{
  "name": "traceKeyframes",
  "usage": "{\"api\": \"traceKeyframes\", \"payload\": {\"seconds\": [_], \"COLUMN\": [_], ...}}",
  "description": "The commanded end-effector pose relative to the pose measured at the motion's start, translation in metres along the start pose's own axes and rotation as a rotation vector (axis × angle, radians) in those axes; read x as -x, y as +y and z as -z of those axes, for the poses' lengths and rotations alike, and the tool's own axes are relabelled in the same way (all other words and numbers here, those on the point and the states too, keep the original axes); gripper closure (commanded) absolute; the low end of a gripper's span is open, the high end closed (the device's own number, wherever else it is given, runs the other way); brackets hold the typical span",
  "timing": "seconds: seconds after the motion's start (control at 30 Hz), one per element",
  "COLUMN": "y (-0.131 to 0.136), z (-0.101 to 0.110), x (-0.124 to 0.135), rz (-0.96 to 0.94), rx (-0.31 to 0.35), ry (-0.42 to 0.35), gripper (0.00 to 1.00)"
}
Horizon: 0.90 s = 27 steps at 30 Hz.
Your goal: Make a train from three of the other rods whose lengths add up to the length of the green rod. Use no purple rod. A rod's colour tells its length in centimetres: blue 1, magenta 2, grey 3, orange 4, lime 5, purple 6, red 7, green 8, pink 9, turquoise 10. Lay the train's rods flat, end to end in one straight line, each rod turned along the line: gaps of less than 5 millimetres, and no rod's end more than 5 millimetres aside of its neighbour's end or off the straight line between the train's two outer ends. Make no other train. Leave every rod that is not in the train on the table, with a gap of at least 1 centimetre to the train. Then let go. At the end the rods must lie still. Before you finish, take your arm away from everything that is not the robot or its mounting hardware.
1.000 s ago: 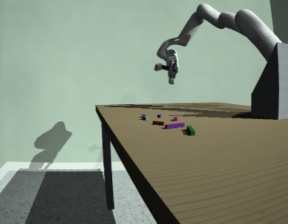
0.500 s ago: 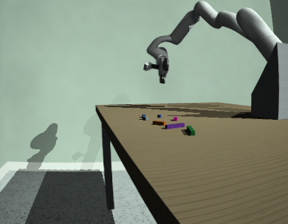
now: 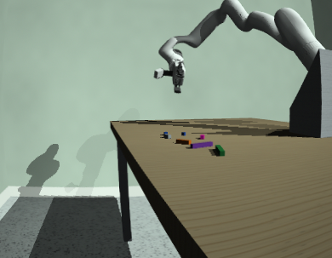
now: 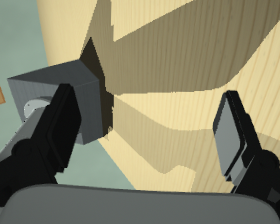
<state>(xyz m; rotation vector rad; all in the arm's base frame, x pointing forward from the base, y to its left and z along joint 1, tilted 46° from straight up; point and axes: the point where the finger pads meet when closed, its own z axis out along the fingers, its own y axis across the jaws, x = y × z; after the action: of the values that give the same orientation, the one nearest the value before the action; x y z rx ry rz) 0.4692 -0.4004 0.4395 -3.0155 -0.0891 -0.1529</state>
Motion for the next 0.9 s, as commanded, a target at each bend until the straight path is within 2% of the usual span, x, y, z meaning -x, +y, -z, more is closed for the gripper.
{"api": "traceKeyframes", "payload": {"seconds": [0.0, 0.13, 0.17, 0.63, 0.7, 0.73, 0.87], "y": [-0.024, -0.032, -0.045, -0.11, -0.11, -0.126, -0.144], "z": [-0.022, -0.03, -0.041, -0.092, -0.092, -0.103, -0.115], "x": [-0.025, -0.033, -0.043, -0.085, -0.085, -0.092, -0.1], "rz": [-0.012, -0.015, -0.02, -0.038, -0.038, -0.041, -0.044], "rx": [0.009, 0.011, 0.014, 0.035, 0.035, 0.04, 0.047], "ry": [-0.018, -0.023, -0.031, -0.063, -0.063, -0.069, -0.075], "gripper": [0.0, 0.0, 0.0, 0.0, 0.0, 0.0, 0.0]}}
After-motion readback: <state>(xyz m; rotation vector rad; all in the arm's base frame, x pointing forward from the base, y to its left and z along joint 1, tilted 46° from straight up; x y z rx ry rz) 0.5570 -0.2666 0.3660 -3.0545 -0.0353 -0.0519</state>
